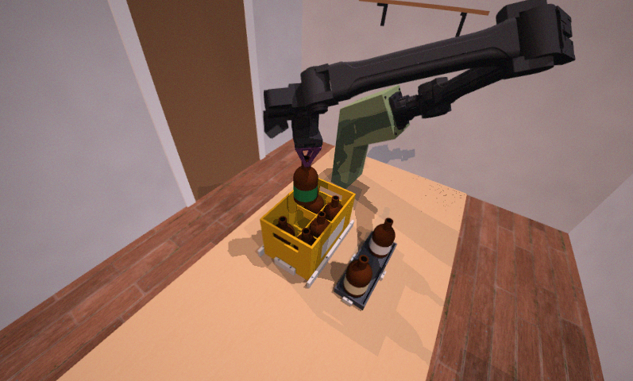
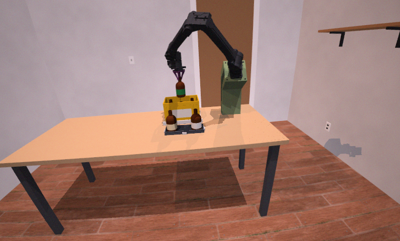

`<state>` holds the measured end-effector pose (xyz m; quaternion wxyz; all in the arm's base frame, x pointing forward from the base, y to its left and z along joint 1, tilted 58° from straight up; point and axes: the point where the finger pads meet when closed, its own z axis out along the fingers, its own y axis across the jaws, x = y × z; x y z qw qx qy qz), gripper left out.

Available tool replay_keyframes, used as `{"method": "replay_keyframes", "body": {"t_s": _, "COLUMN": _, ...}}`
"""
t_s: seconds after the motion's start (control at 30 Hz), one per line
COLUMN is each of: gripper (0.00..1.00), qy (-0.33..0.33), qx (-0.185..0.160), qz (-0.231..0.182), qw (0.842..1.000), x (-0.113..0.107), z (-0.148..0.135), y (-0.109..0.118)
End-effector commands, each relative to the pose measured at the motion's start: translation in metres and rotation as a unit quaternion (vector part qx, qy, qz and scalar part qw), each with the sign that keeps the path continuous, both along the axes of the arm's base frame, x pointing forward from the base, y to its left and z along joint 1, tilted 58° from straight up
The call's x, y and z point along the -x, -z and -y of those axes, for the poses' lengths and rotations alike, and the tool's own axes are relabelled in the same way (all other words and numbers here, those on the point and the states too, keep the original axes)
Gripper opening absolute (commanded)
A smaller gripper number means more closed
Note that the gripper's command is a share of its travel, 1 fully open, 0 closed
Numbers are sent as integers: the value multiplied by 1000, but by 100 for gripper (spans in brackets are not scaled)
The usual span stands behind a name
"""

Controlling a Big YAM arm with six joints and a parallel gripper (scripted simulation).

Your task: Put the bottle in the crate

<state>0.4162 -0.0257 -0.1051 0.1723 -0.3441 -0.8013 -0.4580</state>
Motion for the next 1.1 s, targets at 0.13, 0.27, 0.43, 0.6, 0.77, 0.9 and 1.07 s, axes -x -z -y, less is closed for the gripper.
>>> {"method": "replay_keyframes", "body": {"t_s": 0.13, "gripper": 0, "qy": 8, "qx": 8, "qz": 20, "qw": 1000, "x": -18, "z": 23, "y": 4}}
{"method": "replay_keyframes", "body": {"t_s": 0.27, "gripper": 0, "qy": 5, "qx": 8, "qz": 20, "qw": 1000, "x": -19, "z": 22, "y": 6}}
{"method": "replay_keyframes", "body": {"t_s": 0.43, "gripper": 0, "qy": 8, "qx": 8, "qz": 21, "qw": 1000, "x": -19, "z": 26, "y": 8}}
{"method": "replay_keyframes", "body": {"t_s": 0.6, "gripper": 0, "qy": 4, "qx": 7, "qz": 20, "qw": 1000, "x": -19, "z": 23, "y": 9}}
{"method": "replay_keyframes", "body": {"t_s": 0.77, "gripper": 0, "qy": 7, "qx": 8, "qz": 21, "qw": 1000, "x": -19, "z": 26, "y": 10}}
{"method": "replay_keyframes", "body": {"t_s": 0.9, "gripper": 0, "qy": 6, "qx": 7, "qz": 20, "qw": 1000, "x": -19, "z": 25, "y": 11}}
{"method": "replay_keyframes", "body": {"t_s": 1.07, "gripper": 0, "qy": 6, "qx": 7, "qz": 20, "qw": 1000, "x": -19, "z": 26, "y": 11}}
